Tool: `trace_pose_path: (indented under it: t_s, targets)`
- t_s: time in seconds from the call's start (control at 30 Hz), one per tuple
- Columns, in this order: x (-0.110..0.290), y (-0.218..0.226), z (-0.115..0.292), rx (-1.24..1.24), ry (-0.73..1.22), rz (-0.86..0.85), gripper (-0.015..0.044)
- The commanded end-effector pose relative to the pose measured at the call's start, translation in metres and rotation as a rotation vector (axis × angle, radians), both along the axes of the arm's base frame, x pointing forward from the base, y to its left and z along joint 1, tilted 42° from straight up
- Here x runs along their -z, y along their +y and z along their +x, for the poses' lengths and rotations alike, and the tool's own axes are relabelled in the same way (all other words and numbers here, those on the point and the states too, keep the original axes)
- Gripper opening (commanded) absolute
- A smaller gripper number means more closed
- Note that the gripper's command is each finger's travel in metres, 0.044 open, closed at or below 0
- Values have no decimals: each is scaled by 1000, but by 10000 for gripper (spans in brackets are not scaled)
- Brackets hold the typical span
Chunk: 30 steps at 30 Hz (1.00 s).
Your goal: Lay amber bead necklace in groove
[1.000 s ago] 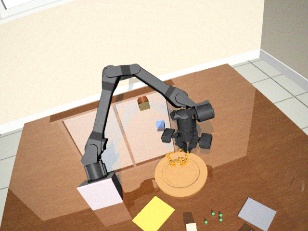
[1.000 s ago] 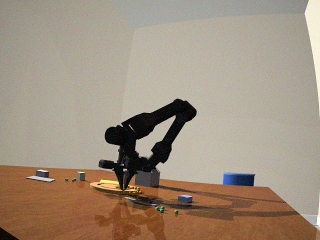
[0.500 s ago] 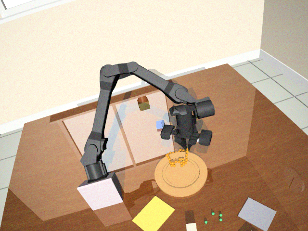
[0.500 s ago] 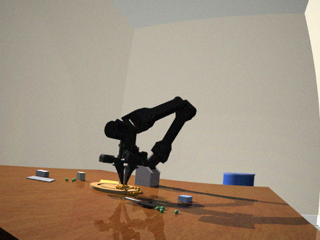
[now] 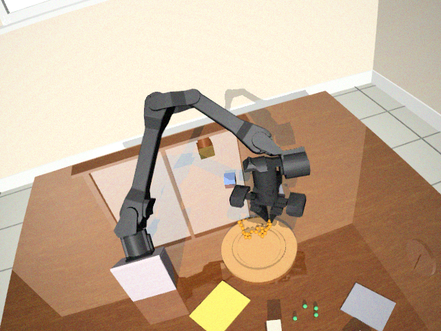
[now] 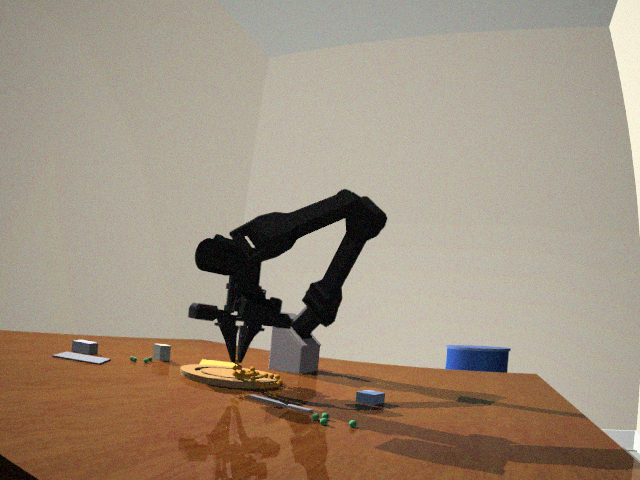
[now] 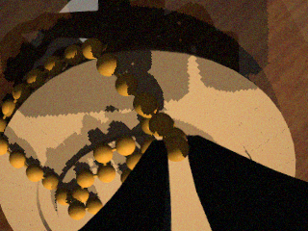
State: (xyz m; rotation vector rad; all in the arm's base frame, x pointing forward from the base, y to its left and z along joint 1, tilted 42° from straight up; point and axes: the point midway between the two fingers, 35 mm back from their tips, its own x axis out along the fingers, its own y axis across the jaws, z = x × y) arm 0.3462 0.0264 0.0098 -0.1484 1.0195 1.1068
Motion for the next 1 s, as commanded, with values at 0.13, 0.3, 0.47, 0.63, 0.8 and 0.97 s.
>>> trace_pose_path:
  t_s: [0.13,0.3,0.47,0.63,0.8,0.97]
  targets:
    - [19,-17,-12,-4,4,-4,0]
    - [22,-20,-14,-4,4,-4,0]
    - [27,-15,-13,-4,4,-3,0]
    - [33,-10,-13,-4,4,-3,0]
    - [38,-5,-13,-4,4,-3,0]
    - [38,-5,-13,-4,4,-3,0]
